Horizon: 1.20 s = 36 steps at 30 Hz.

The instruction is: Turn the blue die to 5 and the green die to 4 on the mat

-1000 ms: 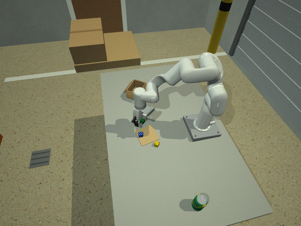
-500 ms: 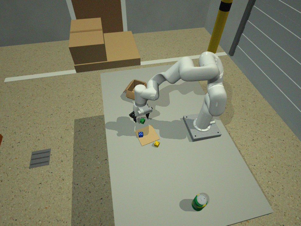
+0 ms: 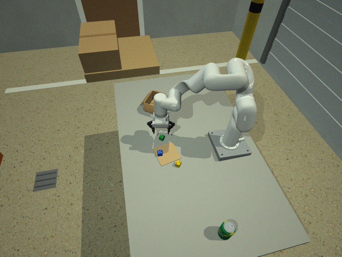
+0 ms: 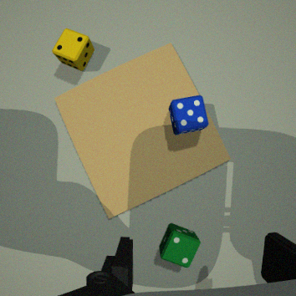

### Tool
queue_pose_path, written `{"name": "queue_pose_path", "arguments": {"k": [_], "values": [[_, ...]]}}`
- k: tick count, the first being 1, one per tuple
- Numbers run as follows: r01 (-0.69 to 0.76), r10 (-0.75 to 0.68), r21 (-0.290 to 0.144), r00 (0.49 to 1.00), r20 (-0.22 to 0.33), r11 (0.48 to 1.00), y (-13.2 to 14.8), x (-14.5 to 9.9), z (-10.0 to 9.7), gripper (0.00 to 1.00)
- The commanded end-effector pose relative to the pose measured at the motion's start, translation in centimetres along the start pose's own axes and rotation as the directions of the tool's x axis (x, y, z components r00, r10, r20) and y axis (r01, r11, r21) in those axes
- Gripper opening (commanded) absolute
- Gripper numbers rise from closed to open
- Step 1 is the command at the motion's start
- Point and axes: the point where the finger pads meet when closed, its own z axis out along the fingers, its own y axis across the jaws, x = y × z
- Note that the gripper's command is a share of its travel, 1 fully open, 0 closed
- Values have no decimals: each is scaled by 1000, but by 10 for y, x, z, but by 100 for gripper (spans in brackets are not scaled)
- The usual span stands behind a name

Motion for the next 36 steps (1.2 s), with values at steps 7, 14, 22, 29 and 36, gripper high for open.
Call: {"name": "queue_pose_path", "arguments": {"k": [7, 14, 22, 29, 36], "values": [[-330, 330, -5, 944, -4, 944, -2, -19, -1, 100], [-377, 377, -5, 926, -5, 926, -2, -22, -1, 100], [-377, 377, -5, 926, -5, 926, -2, -22, -1, 47], [-377, 377, -5, 926, -5, 926, -2, -22, -1, 47], [-377, 377, -5, 926, -5, 926, -2, -22, -1, 47]]}}
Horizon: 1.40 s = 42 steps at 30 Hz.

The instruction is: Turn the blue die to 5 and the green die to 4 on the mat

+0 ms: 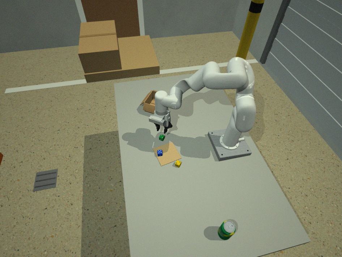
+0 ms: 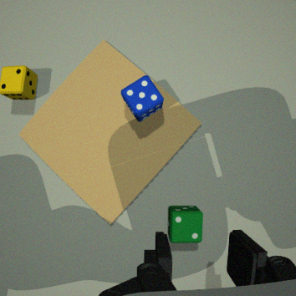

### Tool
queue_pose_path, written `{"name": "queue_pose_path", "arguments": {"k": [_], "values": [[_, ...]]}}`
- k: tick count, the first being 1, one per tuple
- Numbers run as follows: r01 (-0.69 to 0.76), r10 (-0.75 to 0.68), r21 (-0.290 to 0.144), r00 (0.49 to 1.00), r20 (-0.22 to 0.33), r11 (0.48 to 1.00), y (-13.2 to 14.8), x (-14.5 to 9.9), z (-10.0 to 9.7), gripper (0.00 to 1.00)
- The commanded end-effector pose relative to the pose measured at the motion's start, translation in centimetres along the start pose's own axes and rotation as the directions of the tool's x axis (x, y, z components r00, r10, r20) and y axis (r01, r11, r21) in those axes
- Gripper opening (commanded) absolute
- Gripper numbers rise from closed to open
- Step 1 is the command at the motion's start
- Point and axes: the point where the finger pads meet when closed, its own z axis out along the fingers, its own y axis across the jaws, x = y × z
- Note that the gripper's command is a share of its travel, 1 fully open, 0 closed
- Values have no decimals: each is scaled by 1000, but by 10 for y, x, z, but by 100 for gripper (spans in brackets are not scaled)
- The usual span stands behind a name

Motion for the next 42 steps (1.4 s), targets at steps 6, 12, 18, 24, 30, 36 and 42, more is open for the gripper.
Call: {"name": "queue_pose_path", "arguments": {"k": [6, 12, 18, 24, 30, 36, 42], "values": [[0, 0, -4, 1000, -1, 1000, 1, 0, -1, 47], [0, 0, -4, 1000, -1, 1000, 1, 0, -1, 47], [0, 0, -4, 1000, -1, 1000, 1, 0, -1, 47], [0, 0, -4, 1000, -1, 1000, 1, 0, 0, 47], [0, 0, -4, 1000, -1, 1000, 1, 0, 4, 47], [0, 0, -4, 1000, -1, 1000, 1, 0, 11, 47], [0, 0, -4, 1000, -1, 1000, 2, 0, 16, 47]]}}
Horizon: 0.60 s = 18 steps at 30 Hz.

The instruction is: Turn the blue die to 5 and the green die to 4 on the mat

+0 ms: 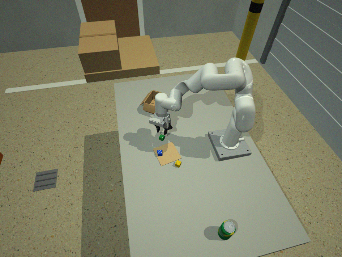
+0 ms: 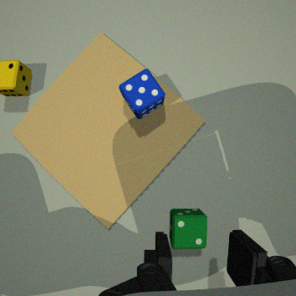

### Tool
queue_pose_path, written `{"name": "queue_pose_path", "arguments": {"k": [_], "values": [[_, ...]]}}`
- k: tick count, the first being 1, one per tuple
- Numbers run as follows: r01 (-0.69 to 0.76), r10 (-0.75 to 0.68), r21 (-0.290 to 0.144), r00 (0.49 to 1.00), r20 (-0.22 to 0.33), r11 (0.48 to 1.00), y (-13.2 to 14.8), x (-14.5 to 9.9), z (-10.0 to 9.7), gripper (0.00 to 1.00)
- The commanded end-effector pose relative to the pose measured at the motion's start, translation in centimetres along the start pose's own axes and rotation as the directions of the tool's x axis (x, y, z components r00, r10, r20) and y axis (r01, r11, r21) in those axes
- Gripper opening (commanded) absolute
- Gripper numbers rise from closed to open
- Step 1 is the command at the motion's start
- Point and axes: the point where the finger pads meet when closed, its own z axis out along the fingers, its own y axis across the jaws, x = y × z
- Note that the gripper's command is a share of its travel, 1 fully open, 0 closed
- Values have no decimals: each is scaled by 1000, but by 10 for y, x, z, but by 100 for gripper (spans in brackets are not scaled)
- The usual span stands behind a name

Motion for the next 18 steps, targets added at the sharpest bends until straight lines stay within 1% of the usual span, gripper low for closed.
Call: {"name": "queue_pose_path", "arguments": {"k": [1, 14, 18], "values": [[0, 0, -5, 1000, -2, 1000, 2, 0, 3, 47], [0, 0, -5, 1000, -2, 1000, 2, 0, 23, 47], [0, 0, -5, 1000, -2, 1000, 2, 0, 26, 47]]}}
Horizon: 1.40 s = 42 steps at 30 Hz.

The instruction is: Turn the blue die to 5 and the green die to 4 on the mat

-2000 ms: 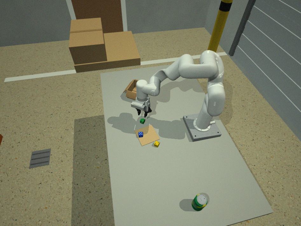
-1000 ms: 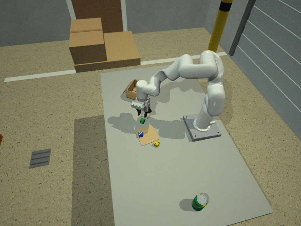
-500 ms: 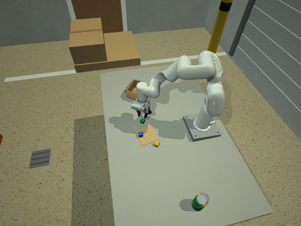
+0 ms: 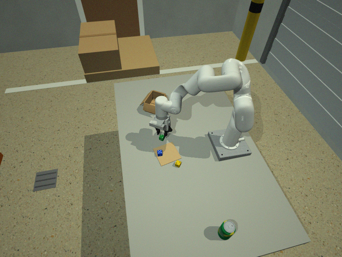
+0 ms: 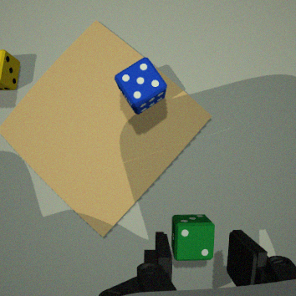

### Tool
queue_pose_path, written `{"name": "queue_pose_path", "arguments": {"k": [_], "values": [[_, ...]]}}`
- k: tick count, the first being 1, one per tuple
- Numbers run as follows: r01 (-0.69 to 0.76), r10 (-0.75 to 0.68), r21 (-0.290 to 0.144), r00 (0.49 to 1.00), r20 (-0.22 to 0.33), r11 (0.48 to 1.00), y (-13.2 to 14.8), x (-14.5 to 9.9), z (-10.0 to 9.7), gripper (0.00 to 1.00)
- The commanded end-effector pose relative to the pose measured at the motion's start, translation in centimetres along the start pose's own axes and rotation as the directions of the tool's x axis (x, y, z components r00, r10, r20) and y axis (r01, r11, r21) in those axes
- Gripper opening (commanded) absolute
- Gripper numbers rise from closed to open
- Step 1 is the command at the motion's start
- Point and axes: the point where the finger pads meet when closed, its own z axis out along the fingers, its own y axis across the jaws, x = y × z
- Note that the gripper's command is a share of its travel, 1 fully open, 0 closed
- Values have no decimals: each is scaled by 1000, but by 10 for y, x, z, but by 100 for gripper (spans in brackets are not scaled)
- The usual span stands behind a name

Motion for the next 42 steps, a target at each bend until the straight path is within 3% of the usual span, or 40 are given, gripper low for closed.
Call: {"name": "queue_pose_path", "arguments": {"k": [1, 42], "values": [[0, 0, -4, 1000, -1, 1000, 2, 0, 3, 47], [0, 0, -4, 1000, -2, 1000, 2, 0, 12, 47]]}}
